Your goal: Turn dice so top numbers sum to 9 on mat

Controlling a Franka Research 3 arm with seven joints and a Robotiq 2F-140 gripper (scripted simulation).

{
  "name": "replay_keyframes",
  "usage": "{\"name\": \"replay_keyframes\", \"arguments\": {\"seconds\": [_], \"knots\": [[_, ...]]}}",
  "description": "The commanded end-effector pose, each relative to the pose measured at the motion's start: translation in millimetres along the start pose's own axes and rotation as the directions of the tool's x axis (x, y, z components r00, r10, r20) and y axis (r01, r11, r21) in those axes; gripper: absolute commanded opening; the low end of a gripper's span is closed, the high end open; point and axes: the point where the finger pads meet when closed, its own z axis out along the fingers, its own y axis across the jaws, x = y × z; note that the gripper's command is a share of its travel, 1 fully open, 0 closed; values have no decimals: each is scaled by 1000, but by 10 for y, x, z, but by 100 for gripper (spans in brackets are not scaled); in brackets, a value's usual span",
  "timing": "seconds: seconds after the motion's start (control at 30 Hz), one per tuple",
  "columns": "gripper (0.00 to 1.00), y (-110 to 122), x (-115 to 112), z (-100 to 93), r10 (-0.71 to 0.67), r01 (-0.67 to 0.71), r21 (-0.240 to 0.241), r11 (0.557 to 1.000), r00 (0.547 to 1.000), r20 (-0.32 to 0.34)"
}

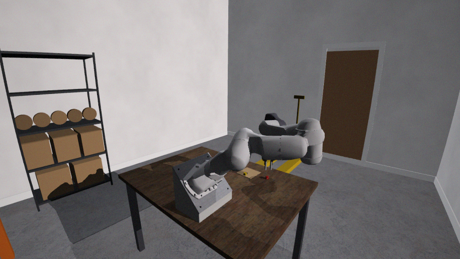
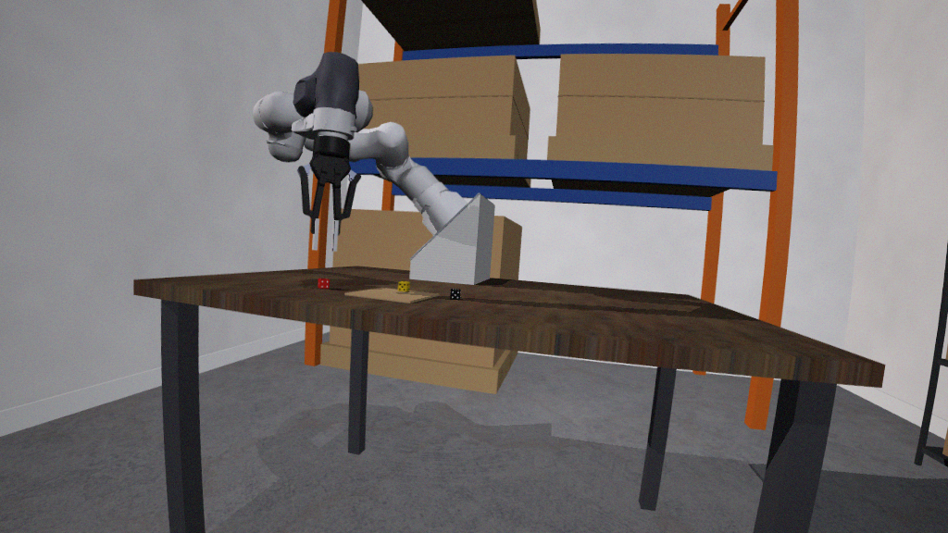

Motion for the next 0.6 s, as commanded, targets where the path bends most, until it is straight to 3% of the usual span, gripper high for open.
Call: {"name": "replay_keyframes", "arguments": {"seconds": [0.0, 0.57], "knots": [[21, 3, -9, 34, 5, -5, -5, 1000, 1000, 4], [21, 10, -18, 231, 5, -5, -6, 1000, 1000, 4]]}}
